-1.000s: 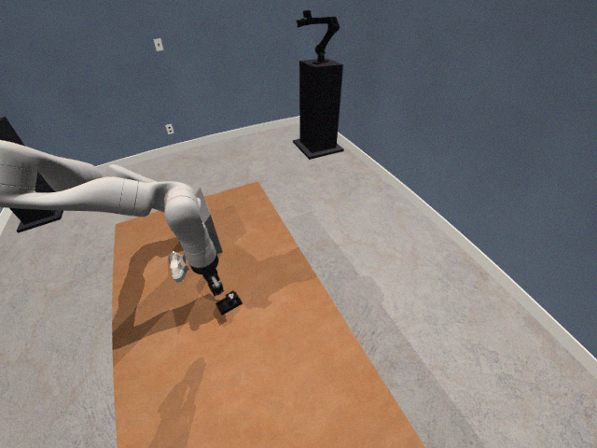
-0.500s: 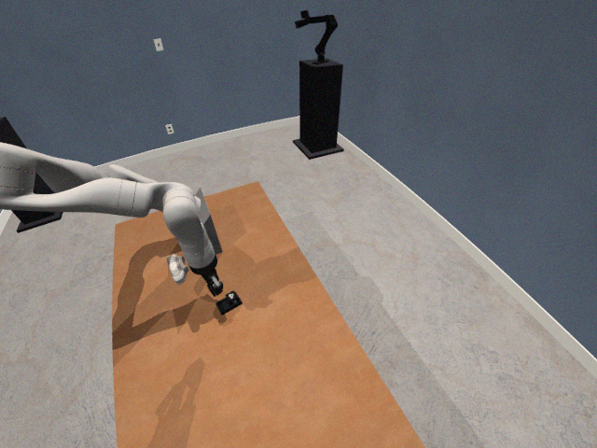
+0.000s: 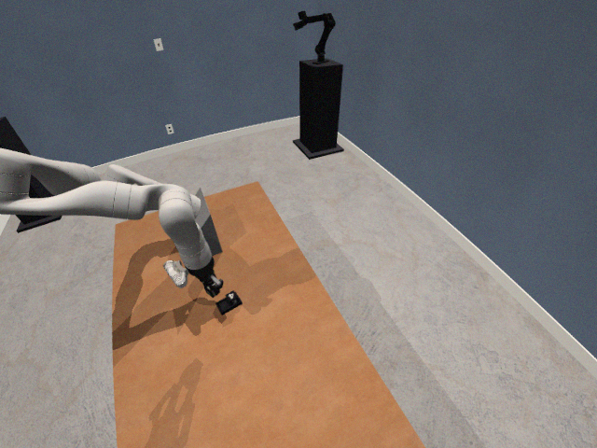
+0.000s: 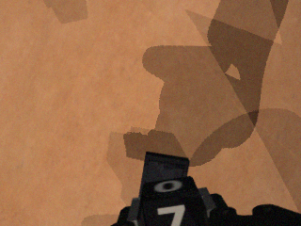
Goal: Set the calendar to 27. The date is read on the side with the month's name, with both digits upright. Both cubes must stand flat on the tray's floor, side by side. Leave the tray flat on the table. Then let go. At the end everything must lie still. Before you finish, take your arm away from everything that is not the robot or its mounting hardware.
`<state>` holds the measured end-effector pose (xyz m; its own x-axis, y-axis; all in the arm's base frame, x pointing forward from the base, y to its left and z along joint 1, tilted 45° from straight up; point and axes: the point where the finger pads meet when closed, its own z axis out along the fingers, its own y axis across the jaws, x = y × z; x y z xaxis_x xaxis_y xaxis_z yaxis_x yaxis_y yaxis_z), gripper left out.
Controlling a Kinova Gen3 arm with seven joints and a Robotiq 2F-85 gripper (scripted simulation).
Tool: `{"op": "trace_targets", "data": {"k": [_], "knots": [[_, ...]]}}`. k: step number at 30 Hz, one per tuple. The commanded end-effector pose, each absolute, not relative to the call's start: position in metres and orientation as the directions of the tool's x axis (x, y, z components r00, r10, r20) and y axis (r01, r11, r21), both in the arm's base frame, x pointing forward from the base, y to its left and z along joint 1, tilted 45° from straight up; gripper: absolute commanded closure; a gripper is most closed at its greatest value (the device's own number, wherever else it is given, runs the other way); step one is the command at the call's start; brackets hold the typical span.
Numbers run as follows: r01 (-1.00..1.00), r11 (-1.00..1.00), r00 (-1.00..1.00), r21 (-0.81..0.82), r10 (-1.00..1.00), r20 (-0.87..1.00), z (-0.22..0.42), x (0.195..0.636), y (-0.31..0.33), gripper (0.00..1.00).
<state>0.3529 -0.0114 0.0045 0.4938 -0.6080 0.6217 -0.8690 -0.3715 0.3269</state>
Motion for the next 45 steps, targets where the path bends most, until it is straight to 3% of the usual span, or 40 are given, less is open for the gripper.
{"op": "trace_targets", "data": {"k": [1,23,34,45], "knots": [[-0.85,-0.392,0.525,0.351,-0.597,0.606,0.007,0.354,-0.015,0.72],[-0.49,-0.633,0.872,0.599,-0.34,0.354,0.024,0.355,-0.034,0.72],[-0.138,-0.715,0.99,0.686,-0.087,0.109,0.037,0.356,-0.049,0.72],[0.172,-0.707,0.985,0.686,0.137,-0.105,0.048,0.357,-0.062,0.72]]}}
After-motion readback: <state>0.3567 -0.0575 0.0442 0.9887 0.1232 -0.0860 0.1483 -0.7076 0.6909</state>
